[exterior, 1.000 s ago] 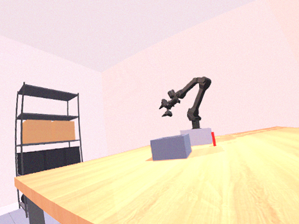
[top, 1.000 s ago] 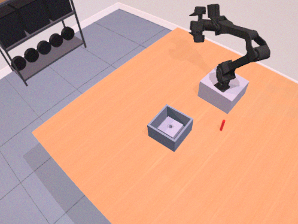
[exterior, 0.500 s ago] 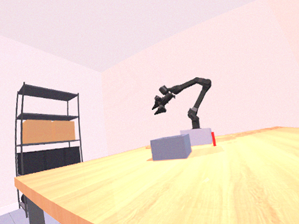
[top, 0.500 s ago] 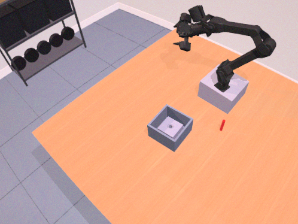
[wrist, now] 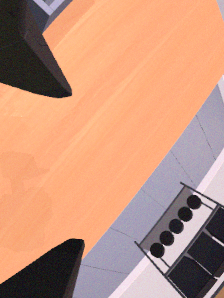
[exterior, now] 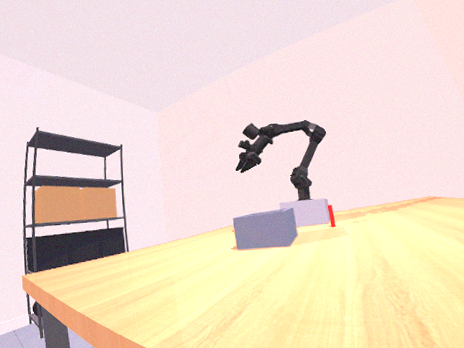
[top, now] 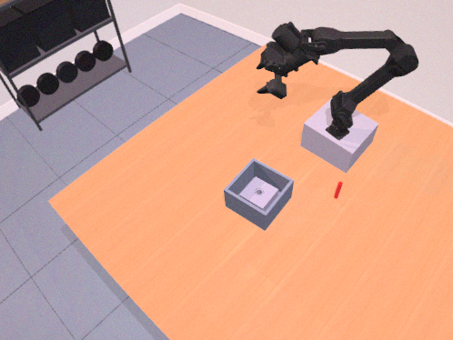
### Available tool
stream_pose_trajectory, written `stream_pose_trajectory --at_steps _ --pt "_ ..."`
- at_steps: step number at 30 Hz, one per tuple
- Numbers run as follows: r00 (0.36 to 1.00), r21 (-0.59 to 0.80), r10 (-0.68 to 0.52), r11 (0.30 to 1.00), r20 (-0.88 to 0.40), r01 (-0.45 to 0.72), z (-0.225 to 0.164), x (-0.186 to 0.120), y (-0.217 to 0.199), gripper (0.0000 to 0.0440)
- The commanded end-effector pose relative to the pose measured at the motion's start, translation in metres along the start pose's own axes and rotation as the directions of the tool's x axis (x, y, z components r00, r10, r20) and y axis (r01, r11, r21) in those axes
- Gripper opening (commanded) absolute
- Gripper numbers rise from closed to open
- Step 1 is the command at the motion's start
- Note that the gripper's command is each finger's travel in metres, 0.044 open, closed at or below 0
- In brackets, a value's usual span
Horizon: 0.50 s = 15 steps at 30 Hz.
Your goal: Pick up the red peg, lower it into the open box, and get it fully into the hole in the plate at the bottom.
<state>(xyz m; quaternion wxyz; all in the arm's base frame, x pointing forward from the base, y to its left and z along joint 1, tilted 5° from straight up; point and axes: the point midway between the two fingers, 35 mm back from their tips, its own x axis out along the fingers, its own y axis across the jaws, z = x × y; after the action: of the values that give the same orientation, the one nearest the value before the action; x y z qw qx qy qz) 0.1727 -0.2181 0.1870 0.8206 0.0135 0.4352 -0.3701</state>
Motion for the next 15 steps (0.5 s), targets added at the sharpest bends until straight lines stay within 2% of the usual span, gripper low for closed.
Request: stream_pose_trajectory --at_steps 1,15 --pt "0.999 0.043 0.051 0.998 -0.020 -0.050 0.004 -0.008 0.026 0.0440" --pt "0.967 0.185 0.207 0.966 -0.148 -0.179 -0.018 -0.046 0.121 0.0440"
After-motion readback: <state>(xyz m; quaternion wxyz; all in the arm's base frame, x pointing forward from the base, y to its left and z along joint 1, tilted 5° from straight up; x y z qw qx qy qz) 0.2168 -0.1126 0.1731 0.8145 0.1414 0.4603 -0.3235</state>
